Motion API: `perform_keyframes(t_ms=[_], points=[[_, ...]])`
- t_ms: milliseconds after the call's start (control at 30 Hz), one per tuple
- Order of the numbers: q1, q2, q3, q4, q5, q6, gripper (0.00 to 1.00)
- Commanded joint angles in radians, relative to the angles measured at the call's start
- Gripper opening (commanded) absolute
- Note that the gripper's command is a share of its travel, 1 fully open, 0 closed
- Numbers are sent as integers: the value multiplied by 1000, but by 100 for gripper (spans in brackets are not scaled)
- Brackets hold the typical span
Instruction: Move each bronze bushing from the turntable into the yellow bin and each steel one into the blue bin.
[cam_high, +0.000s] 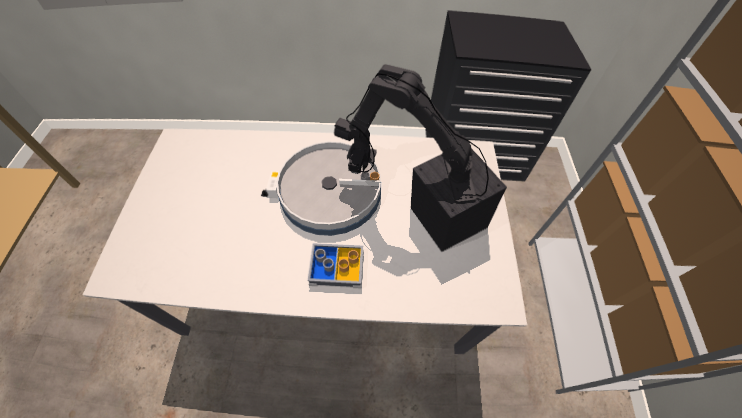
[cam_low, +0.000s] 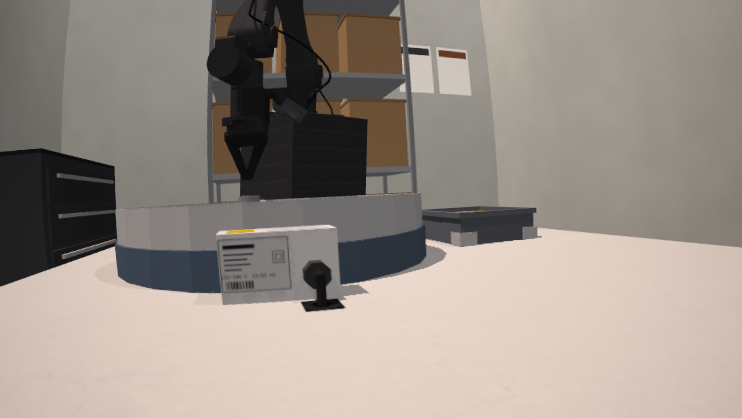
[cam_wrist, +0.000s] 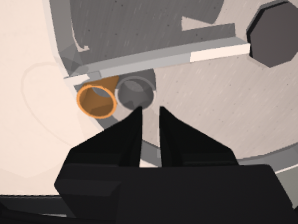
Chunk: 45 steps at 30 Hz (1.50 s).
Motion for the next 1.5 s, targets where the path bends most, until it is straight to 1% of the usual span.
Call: perform_keyframes(t_ms=[0,500,733,1467], points=[[-12,-6,16,-16,-13,-6,14],[-12,-6,16,-16,-13,-6,14],[-15,11,29,-19,-13,-9,14],[-16,11,29,-19,-13,-8,14]])
